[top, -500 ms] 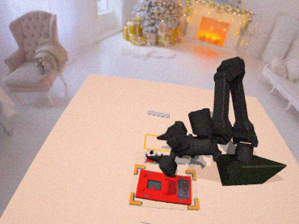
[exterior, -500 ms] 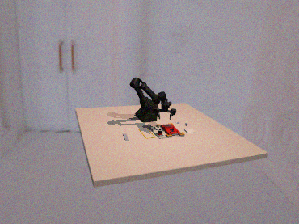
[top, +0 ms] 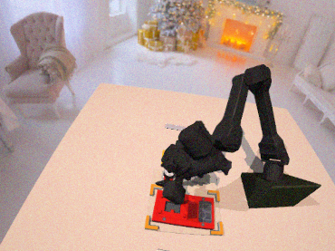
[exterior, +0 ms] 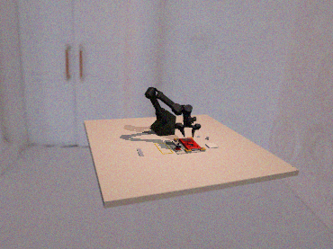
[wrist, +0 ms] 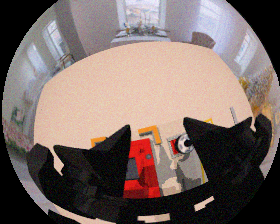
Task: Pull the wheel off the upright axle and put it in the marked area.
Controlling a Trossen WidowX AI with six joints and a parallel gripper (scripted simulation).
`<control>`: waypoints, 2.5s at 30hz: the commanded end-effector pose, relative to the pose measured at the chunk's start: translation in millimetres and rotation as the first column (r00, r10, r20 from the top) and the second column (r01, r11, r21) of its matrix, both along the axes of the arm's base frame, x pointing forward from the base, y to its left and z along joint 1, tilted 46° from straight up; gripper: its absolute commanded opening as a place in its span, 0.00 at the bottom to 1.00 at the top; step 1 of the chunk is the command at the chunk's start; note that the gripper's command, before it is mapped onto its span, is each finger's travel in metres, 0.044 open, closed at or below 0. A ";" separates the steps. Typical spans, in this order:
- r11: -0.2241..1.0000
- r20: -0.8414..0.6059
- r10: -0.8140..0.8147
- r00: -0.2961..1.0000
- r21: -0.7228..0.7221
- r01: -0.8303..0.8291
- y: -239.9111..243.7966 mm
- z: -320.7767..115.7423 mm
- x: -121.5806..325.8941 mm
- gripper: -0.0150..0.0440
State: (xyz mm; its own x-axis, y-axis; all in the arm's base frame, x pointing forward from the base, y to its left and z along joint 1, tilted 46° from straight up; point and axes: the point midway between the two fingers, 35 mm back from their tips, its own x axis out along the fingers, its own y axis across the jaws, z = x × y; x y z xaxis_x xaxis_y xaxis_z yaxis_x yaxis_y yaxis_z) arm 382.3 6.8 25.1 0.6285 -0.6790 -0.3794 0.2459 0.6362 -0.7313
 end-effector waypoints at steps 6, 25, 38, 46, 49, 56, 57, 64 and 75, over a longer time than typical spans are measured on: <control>0.992 -0.178 -0.091 0.980 0.072 0.105 -10.7 -4.7 14.2 0.76; 0.897 -0.571 -0.338 0.748 0.045 0.440 -41.0 47.3 -23.1 0.76; 0.896 -0.575 -0.339 0.745 0.044 0.443 -55.3 33.9 -21.5 0.76; 0.896 -0.573 -0.341 0.745 0.042 0.443 -88.6 1.6 -21.6 0.76; 0.896 -0.573 -0.342 0.745 0.040 0.443 -94.7 -3.7 -22.4 0.76; 0.891 -0.569 -0.345 0.746 0.050 0.451 -93.7 -0.5 -21.7 0.62; 0.891 -0.569 -0.345 0.746 0.050 0.451 -93.7 -0.5 -21.7 0.61; 0.891 -0.569 -0.345 0.746 0.050 0.451 -93.7 -0.5 -21.7 0.53; 0.892 -0.569 -0.345 0.746 0.049 0.450 -91.7 1.3 -21.5 0.25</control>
State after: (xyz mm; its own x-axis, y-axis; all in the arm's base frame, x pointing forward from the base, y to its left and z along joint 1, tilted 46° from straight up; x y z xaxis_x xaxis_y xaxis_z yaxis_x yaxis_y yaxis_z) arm 360.4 -85.5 25.0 -0.0239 -0.7114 -0.7024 0.1047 0.6970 -0.7094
